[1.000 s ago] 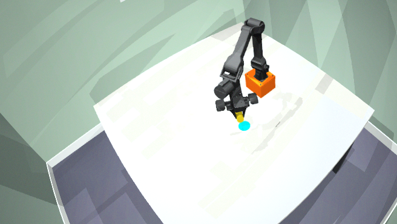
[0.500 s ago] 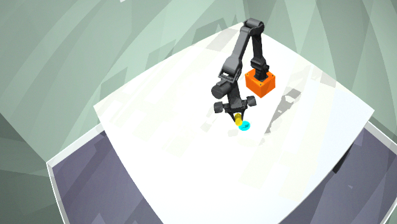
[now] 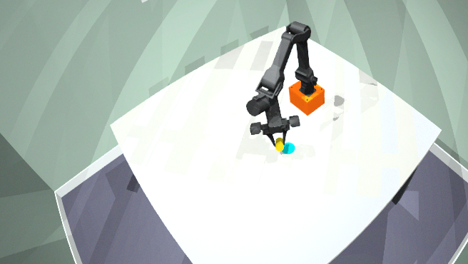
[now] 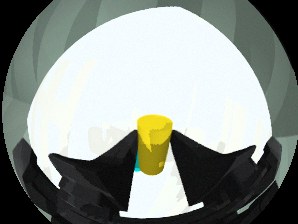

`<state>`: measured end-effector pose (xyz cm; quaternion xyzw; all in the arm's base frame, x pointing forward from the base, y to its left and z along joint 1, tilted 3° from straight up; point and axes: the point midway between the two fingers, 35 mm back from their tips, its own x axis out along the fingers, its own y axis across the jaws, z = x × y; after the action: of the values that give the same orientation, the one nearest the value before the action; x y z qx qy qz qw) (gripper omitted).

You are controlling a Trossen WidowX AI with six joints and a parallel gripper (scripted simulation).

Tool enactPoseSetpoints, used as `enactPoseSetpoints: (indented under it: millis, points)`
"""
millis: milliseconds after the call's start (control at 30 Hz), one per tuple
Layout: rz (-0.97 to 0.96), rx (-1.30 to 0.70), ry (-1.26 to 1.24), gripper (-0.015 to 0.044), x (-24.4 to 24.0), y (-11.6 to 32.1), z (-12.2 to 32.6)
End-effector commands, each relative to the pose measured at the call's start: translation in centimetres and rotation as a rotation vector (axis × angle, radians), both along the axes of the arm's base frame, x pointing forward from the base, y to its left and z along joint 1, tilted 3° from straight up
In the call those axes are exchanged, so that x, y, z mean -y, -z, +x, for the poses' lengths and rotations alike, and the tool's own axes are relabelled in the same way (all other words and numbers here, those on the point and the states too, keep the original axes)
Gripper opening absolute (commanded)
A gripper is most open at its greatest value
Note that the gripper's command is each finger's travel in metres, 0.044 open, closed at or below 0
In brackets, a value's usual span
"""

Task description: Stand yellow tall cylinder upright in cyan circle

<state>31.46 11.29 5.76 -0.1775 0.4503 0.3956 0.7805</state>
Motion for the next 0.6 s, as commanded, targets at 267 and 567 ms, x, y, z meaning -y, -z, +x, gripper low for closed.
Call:
enactPoseSetpoints:
  millis: [267, 567]
  points:
    - [0.073, 0.029, 0.023, 0.0105, 0.09, 0.50, 0.50]
    - [0.126, 0.058, 0.038, 0.0105, 0.23, 0.70, 0.91]
